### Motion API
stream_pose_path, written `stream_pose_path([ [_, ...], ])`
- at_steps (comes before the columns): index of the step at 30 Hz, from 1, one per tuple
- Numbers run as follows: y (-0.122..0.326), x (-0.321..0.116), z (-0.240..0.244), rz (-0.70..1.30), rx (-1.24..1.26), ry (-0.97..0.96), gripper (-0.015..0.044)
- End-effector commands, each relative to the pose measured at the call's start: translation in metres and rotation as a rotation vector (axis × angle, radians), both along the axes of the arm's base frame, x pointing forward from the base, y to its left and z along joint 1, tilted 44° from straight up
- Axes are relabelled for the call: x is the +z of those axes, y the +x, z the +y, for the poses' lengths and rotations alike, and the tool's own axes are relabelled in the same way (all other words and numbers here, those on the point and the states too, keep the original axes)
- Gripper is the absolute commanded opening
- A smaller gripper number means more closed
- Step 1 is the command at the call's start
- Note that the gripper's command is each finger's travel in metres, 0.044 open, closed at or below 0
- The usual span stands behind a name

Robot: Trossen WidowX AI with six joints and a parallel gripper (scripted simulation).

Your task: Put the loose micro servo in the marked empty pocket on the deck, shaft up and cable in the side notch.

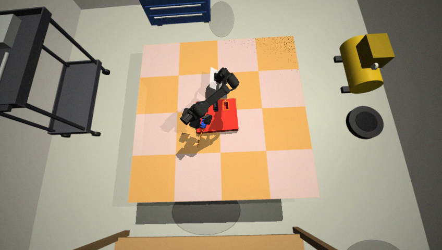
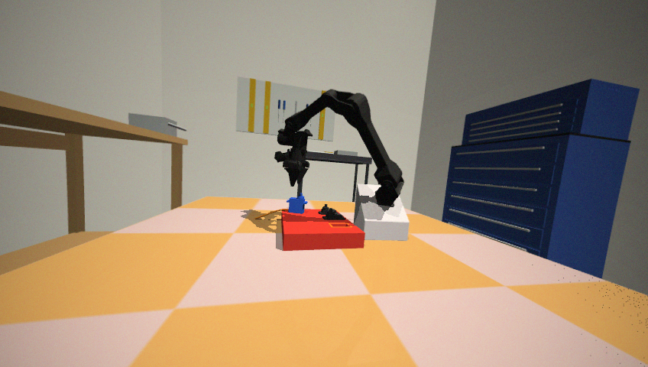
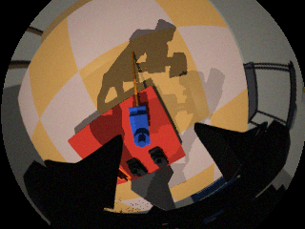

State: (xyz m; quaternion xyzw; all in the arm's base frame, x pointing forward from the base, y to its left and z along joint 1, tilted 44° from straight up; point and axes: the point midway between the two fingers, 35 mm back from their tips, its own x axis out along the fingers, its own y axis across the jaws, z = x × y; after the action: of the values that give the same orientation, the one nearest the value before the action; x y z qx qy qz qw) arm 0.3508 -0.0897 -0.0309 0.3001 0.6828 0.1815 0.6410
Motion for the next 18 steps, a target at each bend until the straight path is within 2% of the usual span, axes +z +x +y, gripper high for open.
stream_pose_path([
  [1,0.001,0.004,0.027,0.046,0.018,0.058,0.0440],
  [18,0.001,-0.016,0.047,0.046,0.018,0.059,0.0440],
])
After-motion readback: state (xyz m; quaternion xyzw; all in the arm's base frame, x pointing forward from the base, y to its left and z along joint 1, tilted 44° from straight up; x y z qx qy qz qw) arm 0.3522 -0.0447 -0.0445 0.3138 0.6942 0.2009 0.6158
